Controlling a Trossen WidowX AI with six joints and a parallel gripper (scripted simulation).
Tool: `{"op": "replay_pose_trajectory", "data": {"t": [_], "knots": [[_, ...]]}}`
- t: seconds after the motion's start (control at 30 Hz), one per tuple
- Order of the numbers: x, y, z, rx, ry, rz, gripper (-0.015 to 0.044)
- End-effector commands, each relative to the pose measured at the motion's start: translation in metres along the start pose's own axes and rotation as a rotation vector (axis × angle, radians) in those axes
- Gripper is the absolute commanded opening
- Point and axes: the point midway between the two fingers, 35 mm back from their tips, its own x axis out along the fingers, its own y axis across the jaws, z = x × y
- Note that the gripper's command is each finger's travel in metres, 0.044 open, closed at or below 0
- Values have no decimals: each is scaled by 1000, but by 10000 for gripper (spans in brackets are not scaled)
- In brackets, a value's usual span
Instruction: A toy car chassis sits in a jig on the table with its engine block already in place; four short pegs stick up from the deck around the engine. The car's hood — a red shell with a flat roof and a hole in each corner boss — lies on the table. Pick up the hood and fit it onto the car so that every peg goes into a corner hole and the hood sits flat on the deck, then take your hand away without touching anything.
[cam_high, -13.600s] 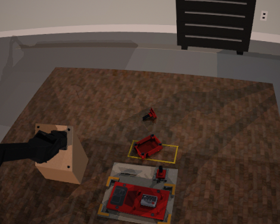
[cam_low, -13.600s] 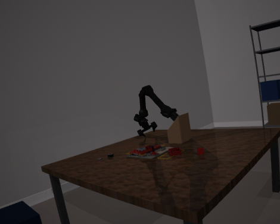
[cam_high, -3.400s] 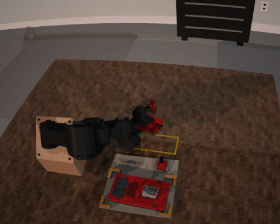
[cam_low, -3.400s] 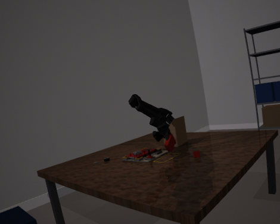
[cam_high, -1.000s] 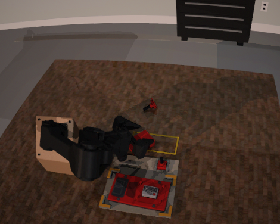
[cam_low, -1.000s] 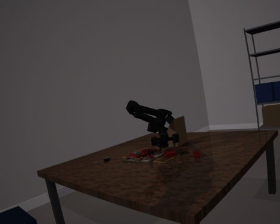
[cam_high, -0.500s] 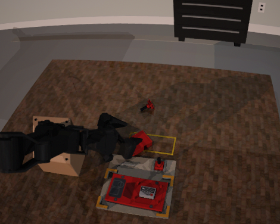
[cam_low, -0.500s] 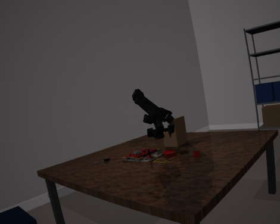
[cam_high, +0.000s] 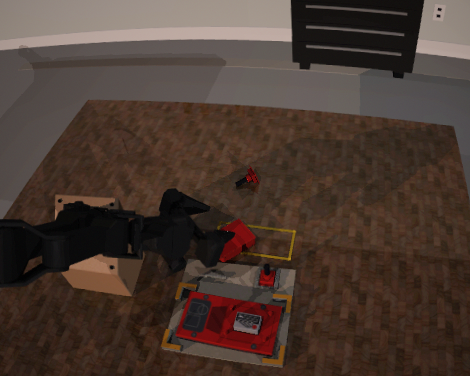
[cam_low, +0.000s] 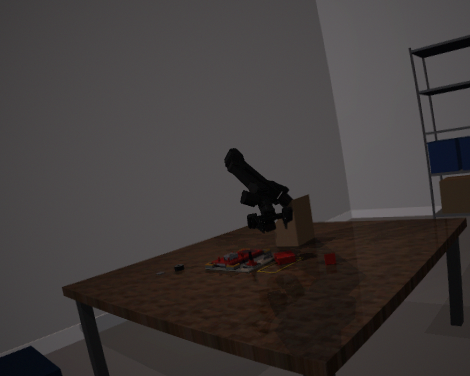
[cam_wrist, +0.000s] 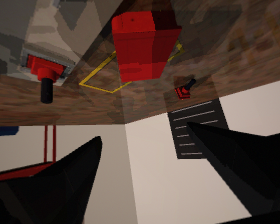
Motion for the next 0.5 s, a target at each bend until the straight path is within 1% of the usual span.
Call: {"op": "replay_pose_trajectory", "data": {"t": [0.0,0.13,0.2,0.33,0.47], "knots": [[0,0,0,-2,2,-2,387],[0,0,0,-2,2,-2,282],[4,-1,0,-69,-20,-20,335],[24,-7,4,-471,-133,-151,440],[39,-13,8,-909,-223,-327,440]]}}
